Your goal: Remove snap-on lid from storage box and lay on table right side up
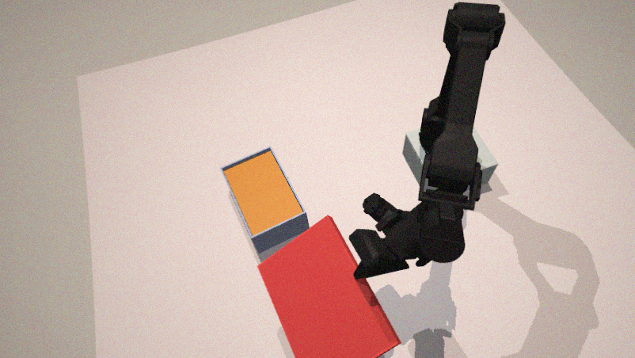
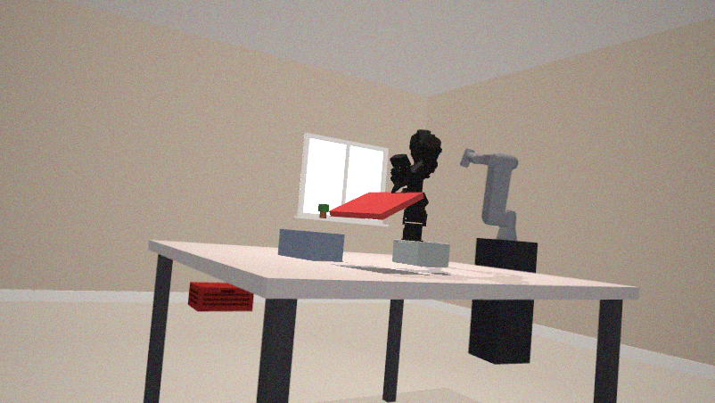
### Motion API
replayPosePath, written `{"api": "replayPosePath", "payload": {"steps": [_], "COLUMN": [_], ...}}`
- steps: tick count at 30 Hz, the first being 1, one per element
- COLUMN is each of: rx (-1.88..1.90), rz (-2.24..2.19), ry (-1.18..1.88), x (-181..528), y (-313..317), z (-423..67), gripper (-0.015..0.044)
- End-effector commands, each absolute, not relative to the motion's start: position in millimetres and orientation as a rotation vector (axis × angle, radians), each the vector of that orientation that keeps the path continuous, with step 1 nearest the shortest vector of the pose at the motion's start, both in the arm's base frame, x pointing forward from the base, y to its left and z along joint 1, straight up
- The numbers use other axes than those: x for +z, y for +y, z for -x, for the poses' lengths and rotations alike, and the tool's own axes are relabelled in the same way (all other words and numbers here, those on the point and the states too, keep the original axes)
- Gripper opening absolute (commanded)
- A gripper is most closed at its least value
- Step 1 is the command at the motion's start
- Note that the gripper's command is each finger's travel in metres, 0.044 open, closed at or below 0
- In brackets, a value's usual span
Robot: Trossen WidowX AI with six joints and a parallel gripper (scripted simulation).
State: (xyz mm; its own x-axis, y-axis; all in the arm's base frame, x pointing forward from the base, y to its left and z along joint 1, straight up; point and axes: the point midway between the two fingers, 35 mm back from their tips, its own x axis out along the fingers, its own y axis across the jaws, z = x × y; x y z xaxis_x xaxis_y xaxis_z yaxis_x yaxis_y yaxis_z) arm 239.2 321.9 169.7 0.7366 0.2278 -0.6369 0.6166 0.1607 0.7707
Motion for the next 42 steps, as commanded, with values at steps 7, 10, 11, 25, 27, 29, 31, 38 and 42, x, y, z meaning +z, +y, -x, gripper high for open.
{"api": "replayPosePath", "payload": {"steps": [7,10,11,25,27,29,31,38,42], "rx": [-0.316,-0.316,-0.316,-0.316,-0.316,-0.316,-0.316,-0.316,-0.316], "rz": [-1.420,-1.420,-1.420,-1.420,-1.420,-1.420,-1.420,-1.420,-1.420], "ry": [0.740,0.740,0.740,0.740,0.740,0.740,0.740,0.740,0.740], "x": [162.3,159.9,159.1,147.8,146.2,144.6,143.0,137.4,134.2], "y": [321.1,321.2,321.2,321.4,321.5,321.5,321.5,321.7,321.7], "z": [-240.3,-240.3,-240.3,-240.4,-240.4,-240.4,-240.4,-240.5,-240.5], "gripper": [0.0000,0.0000,0.0000,0.0000,0.0000,0.0000,0.0000,0.0000,0.0000]}}
